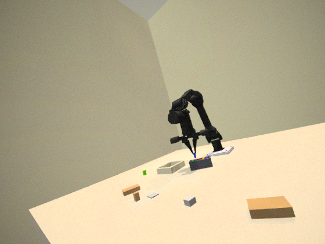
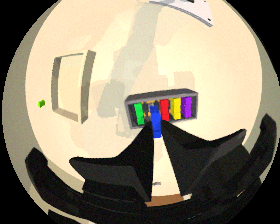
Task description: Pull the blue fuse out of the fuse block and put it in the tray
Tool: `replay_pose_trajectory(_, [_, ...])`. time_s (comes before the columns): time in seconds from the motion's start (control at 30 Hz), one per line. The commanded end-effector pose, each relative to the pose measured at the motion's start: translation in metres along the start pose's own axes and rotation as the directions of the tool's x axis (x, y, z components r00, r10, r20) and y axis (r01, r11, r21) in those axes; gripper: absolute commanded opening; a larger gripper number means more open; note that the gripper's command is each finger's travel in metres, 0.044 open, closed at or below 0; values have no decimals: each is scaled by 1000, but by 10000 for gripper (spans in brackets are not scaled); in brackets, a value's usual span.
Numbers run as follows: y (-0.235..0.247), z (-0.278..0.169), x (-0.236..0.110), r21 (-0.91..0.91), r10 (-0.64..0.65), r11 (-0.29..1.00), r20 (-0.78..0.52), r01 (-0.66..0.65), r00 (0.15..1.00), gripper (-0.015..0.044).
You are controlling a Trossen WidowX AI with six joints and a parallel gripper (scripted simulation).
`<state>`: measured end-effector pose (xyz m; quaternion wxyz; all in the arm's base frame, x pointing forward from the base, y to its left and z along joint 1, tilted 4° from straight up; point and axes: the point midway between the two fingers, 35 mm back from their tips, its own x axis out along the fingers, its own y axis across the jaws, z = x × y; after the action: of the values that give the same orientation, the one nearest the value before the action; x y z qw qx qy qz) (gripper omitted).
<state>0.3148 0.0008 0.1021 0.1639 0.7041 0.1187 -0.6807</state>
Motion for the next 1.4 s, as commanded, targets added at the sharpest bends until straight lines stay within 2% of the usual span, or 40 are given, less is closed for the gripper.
replay_pose_trajectory(0.0, [0,0,-3,3,3,1000,1,-3,1000,0])
replay_pose_trajectory(0.67, [1,1,-27,3,3,1000,1,-3,1000,0])
replay_pose_trajectory(1.37, [109,42,-29,3,14,1000,5,-14,1000,0])
